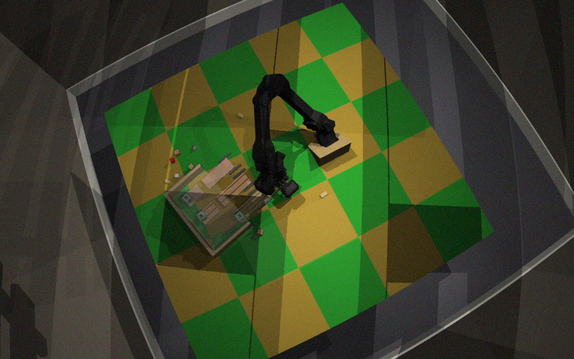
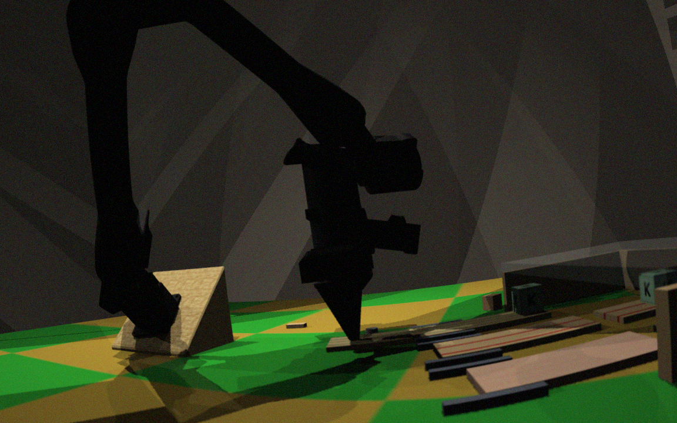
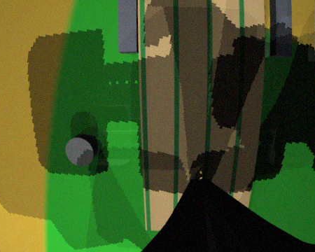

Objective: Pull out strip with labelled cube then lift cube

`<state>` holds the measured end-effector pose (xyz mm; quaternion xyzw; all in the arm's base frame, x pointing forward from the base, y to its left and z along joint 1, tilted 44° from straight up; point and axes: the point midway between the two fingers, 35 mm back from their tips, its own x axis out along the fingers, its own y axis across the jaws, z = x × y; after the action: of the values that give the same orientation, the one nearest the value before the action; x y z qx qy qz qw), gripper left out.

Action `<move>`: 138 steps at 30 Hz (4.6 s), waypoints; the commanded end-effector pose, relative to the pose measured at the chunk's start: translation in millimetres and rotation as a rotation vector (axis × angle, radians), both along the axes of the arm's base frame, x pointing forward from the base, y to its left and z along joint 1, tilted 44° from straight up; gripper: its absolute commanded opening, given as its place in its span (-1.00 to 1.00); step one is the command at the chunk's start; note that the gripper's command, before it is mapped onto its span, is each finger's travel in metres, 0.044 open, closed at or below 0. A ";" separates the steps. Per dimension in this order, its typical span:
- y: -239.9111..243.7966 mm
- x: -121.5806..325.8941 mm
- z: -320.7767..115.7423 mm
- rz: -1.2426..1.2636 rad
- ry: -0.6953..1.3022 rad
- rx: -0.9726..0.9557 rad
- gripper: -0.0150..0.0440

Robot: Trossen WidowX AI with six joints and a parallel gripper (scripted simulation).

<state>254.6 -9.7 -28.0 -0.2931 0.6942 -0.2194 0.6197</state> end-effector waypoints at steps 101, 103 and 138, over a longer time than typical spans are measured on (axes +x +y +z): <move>35.6 13.1 29.2 -0.049 0.001 -0.005 1.00; 36.8 19.8 28.7 -0.049 0.001 -0.005 1.00; 53.4 140.7 19.4 -0.049 -0.006 -0.004 1.00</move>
<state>383.7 44.8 -5.8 -0.2749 0.6981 -0.2359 0.6176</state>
